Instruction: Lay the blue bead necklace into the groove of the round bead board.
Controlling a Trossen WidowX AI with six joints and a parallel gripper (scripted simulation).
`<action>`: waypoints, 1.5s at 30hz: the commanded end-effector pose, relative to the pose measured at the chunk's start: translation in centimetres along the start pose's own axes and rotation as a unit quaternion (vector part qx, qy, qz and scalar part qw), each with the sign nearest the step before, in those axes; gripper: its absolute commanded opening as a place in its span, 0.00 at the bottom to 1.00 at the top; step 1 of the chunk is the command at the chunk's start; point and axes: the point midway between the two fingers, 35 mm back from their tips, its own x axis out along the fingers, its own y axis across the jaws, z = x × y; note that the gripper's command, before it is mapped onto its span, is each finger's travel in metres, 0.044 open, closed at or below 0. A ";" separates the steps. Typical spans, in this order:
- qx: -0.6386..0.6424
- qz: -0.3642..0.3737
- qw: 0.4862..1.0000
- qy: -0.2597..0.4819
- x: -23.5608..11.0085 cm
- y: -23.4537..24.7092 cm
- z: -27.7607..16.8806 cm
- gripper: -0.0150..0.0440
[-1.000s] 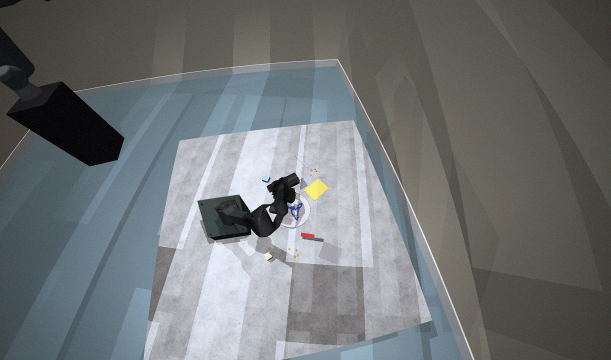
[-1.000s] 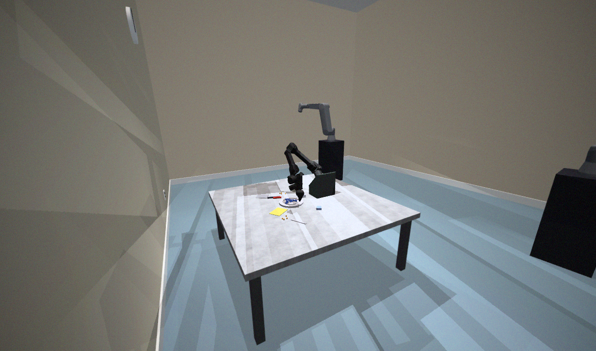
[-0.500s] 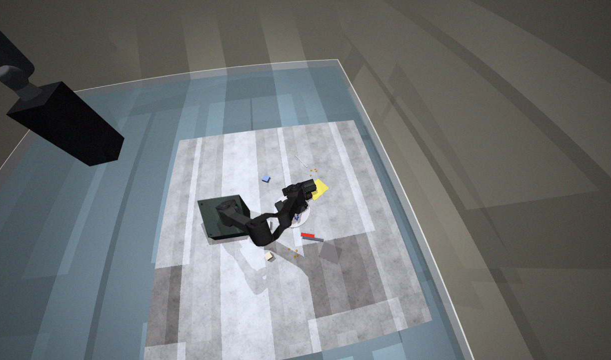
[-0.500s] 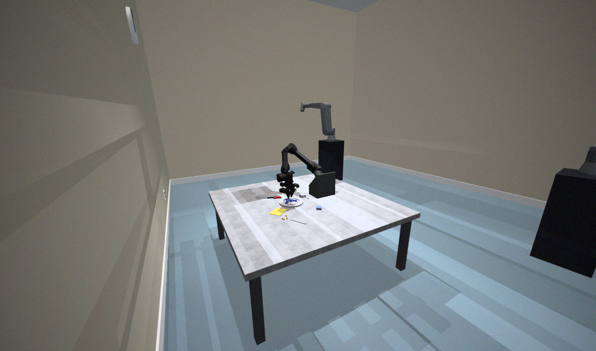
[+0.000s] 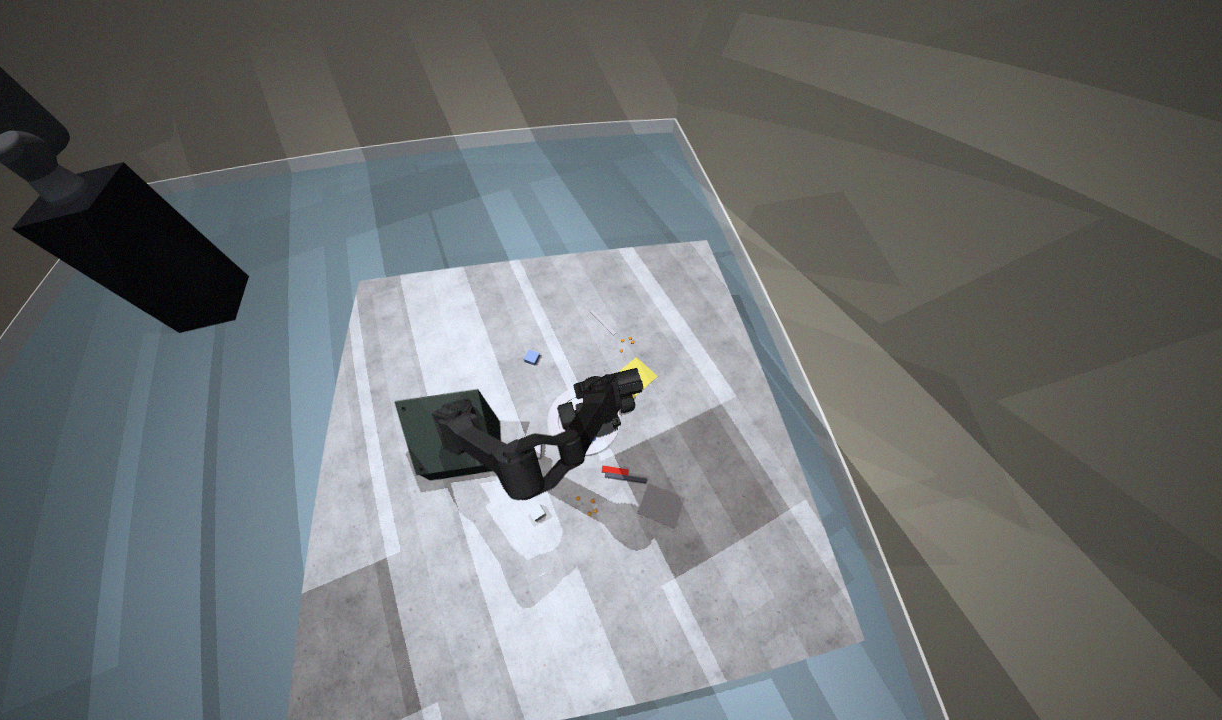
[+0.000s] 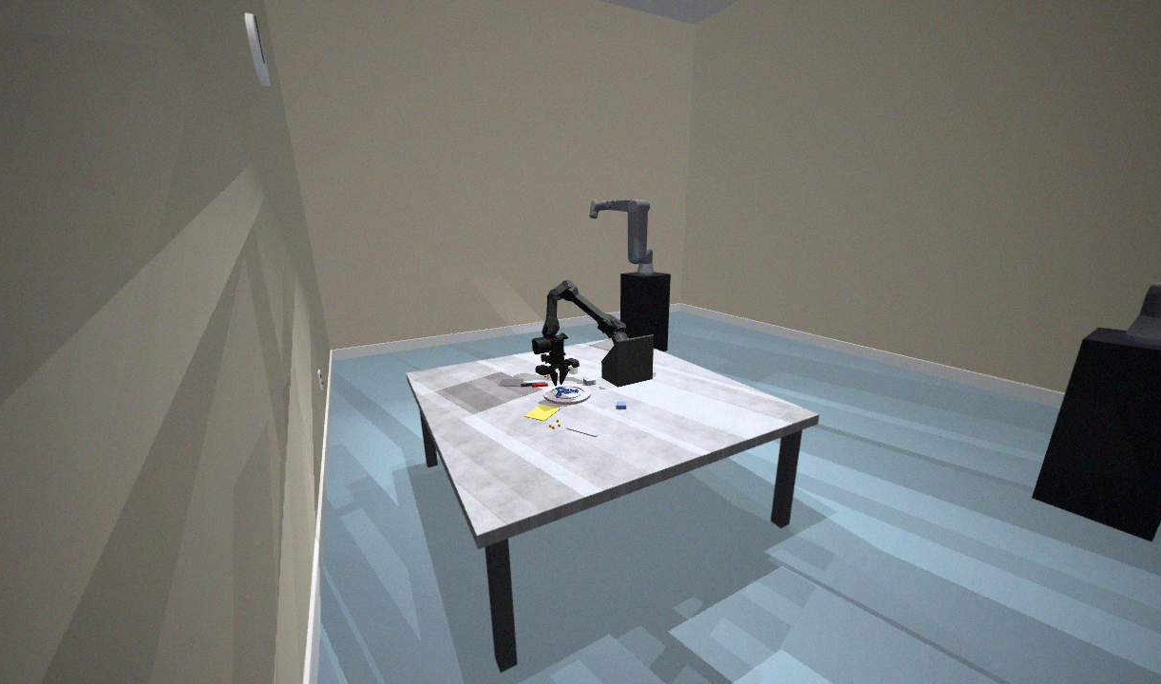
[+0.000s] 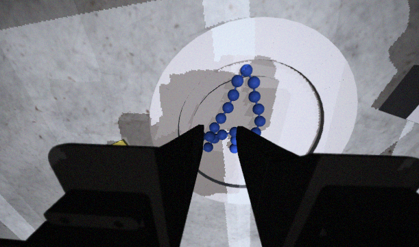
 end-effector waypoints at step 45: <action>0.000 -0.001 1.000 -0.001 2.9 -0.1 0.0 0.25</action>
